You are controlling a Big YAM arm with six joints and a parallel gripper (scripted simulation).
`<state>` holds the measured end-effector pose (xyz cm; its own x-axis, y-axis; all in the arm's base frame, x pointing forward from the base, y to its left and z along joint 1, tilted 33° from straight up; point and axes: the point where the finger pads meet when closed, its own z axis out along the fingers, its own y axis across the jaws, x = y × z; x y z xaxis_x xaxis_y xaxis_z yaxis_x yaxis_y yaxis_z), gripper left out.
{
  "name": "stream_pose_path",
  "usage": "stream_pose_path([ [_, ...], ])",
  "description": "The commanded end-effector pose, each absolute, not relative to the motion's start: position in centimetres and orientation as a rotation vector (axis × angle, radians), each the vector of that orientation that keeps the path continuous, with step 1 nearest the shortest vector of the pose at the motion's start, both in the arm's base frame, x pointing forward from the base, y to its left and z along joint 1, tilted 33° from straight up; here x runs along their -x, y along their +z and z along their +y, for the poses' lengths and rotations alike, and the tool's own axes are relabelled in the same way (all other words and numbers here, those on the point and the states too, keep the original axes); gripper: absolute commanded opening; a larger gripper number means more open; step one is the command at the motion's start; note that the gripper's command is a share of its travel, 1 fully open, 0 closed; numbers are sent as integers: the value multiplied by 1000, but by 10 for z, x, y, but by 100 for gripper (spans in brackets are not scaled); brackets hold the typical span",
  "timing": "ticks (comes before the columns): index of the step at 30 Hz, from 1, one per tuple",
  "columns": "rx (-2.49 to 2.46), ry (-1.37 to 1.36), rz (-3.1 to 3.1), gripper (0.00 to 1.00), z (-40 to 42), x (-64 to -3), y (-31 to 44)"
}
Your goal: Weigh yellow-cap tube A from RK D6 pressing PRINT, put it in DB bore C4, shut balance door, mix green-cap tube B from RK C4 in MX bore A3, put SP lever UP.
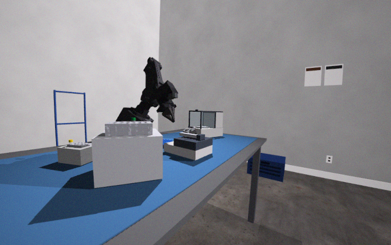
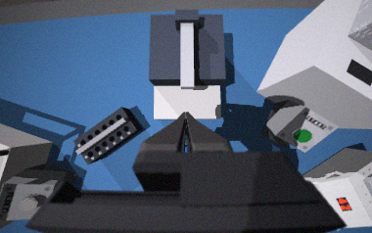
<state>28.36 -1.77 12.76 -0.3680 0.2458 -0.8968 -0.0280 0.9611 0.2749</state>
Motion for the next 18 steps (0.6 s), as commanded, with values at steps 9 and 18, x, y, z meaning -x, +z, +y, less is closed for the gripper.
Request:
stream_pose_path([
  [9, -153, 297, 1916, 0, -14, -292, 125],
  [18, -154, 298, 1917, 0, -11, -302, 116],
])
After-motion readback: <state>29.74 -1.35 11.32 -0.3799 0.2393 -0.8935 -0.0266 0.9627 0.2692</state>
